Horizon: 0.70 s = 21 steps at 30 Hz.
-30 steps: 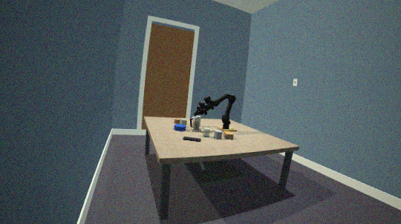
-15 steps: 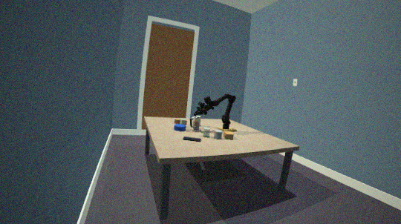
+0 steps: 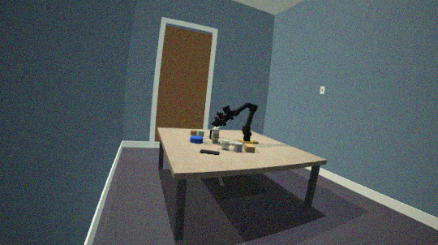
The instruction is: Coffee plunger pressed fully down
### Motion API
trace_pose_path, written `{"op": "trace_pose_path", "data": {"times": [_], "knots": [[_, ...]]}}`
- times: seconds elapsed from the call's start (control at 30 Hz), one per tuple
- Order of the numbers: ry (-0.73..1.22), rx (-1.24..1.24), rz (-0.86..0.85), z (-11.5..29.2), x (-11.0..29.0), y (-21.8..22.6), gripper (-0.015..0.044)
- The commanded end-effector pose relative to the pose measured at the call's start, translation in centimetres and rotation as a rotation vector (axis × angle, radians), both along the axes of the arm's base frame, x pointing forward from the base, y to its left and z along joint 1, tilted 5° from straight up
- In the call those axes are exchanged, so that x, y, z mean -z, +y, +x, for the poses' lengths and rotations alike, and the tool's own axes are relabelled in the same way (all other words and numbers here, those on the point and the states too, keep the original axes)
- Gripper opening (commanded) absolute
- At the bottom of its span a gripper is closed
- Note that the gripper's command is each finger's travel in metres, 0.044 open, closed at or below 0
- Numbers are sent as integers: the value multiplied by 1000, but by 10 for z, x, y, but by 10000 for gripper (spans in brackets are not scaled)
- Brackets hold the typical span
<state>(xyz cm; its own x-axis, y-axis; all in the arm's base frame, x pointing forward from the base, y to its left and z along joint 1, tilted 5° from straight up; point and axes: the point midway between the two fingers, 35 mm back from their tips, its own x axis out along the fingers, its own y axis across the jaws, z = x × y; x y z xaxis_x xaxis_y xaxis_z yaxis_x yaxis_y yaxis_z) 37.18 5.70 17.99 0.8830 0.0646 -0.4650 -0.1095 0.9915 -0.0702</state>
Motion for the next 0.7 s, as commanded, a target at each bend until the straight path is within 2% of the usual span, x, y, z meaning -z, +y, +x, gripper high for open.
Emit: {"op": "trace_pose_path", "data": {"times": [0.0,0.1,0.27,0.5,0.67], "knots": [[2,0,-1,0,0,0,358],[2,0,-1,0,0,0,437],[3,0,-1,-2,-7,1,440],[22,-3,-9,-36,-77,3,440],[23,-4,-10,-37,-74,2,440]]}}
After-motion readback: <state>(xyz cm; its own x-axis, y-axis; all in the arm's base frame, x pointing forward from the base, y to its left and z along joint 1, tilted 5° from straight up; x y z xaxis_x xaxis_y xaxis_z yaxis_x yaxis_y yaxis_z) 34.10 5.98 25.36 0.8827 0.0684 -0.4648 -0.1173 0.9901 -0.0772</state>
